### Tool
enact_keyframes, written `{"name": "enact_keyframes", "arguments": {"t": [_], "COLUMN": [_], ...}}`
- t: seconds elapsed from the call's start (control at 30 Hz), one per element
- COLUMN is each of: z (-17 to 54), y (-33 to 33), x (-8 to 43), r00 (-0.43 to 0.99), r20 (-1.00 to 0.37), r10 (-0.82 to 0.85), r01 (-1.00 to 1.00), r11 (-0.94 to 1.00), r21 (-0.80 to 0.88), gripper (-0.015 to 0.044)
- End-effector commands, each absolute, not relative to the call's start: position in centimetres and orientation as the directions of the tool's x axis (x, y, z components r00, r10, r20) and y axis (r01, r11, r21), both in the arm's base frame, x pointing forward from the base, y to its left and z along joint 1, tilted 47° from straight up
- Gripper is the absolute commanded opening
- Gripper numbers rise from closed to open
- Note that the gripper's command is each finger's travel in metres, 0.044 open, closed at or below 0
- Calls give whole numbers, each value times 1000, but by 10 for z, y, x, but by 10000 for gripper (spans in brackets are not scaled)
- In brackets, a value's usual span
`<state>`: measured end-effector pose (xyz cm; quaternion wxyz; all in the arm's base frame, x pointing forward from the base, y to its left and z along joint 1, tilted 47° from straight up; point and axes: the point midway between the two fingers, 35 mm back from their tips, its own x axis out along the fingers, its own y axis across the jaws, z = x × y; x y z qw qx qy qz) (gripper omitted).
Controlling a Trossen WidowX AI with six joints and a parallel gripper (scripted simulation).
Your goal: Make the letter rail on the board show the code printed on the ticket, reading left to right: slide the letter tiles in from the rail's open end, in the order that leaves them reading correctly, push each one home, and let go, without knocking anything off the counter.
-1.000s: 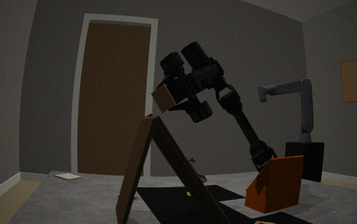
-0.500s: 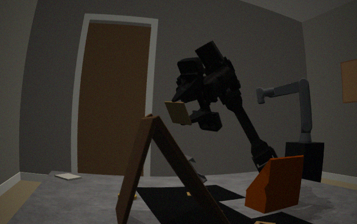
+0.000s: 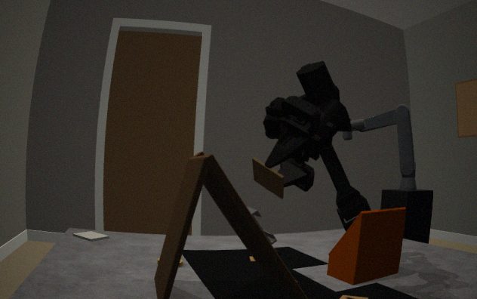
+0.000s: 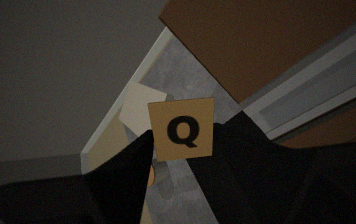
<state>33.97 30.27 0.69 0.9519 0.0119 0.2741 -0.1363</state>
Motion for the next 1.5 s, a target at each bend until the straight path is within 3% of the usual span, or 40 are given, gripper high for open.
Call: {"name": "enact_keyframes", "arguments": {"t": [0.0,0.73,1.47], "z": [-12,-75,-93], "y": [301,295,275], "x": [331,288,331], "r00": [812,866,870], "r20": [-511,-337,-327], "r10": [-283,-369,-370], "r01": [230,29,27], "r11": [959,710,696], "r21": [-167,-703,-717], "gripper": [0,0,0]}}
